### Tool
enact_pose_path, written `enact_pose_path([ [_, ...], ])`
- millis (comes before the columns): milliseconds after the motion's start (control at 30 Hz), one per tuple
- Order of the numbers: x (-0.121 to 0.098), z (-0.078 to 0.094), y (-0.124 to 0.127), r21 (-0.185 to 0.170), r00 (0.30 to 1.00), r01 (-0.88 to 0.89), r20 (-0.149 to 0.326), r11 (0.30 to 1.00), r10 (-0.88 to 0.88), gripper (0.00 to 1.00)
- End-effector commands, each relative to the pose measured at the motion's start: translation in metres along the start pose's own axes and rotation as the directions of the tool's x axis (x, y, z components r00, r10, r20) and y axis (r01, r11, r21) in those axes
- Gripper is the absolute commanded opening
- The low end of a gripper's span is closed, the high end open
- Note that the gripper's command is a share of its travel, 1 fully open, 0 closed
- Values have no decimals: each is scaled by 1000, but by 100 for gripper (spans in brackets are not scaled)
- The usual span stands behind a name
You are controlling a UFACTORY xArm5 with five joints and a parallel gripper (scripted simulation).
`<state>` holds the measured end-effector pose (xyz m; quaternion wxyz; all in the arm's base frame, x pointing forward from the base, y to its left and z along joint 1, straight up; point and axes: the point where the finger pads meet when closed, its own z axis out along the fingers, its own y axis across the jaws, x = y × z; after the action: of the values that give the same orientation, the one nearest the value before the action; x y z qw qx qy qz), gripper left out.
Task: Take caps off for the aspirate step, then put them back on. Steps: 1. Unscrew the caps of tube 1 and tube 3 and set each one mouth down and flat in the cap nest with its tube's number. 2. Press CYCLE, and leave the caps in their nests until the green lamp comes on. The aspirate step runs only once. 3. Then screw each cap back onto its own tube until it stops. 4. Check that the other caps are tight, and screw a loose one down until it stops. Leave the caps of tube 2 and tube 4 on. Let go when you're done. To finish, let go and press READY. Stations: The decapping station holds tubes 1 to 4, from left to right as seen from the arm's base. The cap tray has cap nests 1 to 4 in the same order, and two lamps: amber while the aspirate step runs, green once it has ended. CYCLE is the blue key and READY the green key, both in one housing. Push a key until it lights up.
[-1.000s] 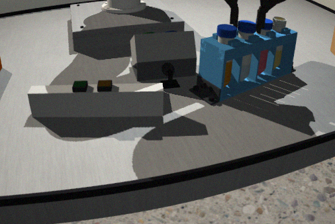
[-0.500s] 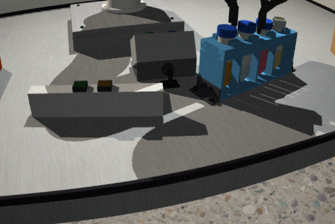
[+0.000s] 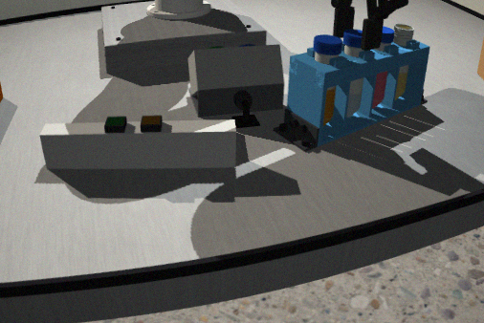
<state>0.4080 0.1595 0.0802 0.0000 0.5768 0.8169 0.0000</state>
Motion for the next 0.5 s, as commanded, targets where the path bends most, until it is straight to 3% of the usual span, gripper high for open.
enact_pose_path([
  [0, 0, -2, 2, -4, 961, -276, -1, 961, 276, 46],
  [333, 0, -2, 2, -3, 773, -634, -3, 773, 634, 46],
  [400, 0, -2, 2, -3, 773, -634, -3, 773, 634, 46],
  [433, 0, -2, 2, -3, 703, -711, -3, 703, 711, 46],
  [467, 0, -2, 2, -3, 700, -714, -3, 700, 714, 46],
])
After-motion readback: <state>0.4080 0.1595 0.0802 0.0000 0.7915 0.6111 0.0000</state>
